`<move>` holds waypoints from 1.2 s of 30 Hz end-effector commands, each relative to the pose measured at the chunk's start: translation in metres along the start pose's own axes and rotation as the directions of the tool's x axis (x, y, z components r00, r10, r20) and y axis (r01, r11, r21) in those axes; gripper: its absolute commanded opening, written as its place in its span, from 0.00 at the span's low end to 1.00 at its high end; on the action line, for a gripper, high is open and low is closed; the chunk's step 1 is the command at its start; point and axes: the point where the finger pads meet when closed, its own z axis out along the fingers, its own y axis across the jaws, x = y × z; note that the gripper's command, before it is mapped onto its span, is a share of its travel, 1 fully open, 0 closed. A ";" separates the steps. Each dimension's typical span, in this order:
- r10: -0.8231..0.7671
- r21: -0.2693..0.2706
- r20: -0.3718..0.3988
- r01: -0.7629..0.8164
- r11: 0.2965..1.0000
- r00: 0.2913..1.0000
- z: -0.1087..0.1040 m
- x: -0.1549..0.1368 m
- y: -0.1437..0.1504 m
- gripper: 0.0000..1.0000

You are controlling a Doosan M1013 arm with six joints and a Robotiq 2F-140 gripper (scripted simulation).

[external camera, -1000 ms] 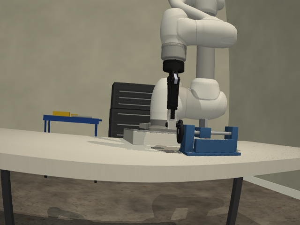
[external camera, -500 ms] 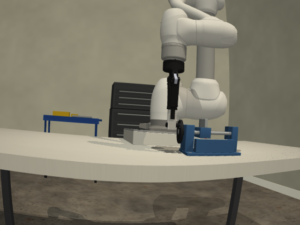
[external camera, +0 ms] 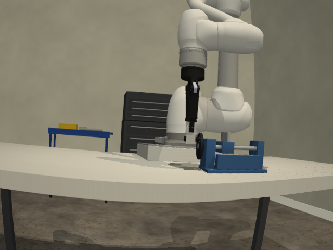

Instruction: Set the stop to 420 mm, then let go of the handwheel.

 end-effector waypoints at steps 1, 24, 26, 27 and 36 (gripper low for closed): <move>-0.004 -0.002 -0.004 0.004 1.000 1.000 0.003 0.000 -0.001 0.04; -0.004 -0.002 -0.004 0.004 1.000 1.000 0.004 0.000 -0.001 0.04; -0.004 -0.002 -0.004 0.004 1.000 1.000 0.004 0.000 -0.001 0.04; -0.004 -0.002 -0.004 0.004 1.000 1.000 0.004 0.000 -0.002 0.04; -0.004 -0.002 -0.004 0.004 1.000 1.000 0.006 0.000 -0.003 0.04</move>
